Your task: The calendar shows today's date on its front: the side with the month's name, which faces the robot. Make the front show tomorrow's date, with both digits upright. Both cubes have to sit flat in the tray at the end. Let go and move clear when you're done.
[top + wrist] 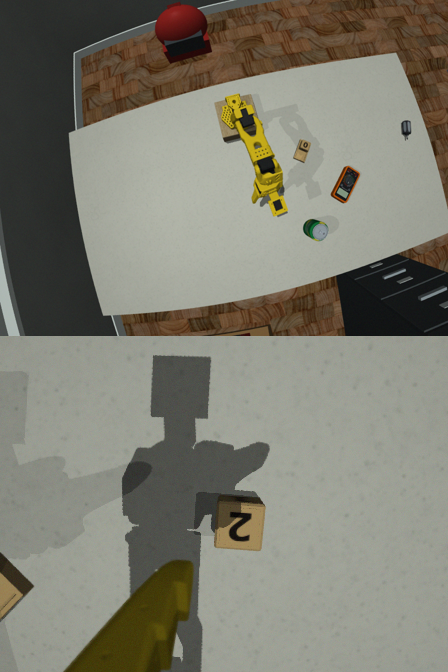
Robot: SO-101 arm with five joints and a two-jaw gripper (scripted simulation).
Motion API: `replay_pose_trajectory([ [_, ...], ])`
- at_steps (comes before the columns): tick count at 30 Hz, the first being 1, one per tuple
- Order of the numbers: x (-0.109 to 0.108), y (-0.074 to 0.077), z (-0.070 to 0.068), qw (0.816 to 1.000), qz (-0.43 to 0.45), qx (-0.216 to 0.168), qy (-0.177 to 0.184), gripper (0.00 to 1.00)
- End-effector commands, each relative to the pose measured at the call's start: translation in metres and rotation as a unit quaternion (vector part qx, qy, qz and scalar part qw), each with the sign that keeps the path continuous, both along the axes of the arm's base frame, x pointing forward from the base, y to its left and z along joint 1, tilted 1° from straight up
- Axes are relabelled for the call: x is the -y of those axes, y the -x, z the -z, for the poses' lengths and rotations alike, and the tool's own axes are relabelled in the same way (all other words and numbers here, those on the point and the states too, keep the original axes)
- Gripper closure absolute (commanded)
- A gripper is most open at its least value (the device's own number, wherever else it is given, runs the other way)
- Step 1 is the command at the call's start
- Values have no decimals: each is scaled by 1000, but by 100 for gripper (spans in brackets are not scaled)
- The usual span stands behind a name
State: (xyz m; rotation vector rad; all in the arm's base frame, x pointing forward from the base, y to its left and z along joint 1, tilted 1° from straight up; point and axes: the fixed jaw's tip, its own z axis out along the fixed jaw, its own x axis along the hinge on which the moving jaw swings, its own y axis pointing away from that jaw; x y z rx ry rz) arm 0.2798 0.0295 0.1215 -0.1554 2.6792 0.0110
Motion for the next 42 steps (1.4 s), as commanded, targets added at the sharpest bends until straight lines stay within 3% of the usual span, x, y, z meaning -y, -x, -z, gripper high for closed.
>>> replay_pose_trajectory([
  [1,-3,1,-6,1000,-11,10,2,65],
  [17,-1,3,-3,995,-92,14,43,65],
  [27,2,5,3,968,-224,18,112,65],
  [29,2,5,3,968,-224,18,112,65],
  [35,5,7,8,934,-319,21,161,65],
  [42,8,9,13,877,-427,24,217,65],
])
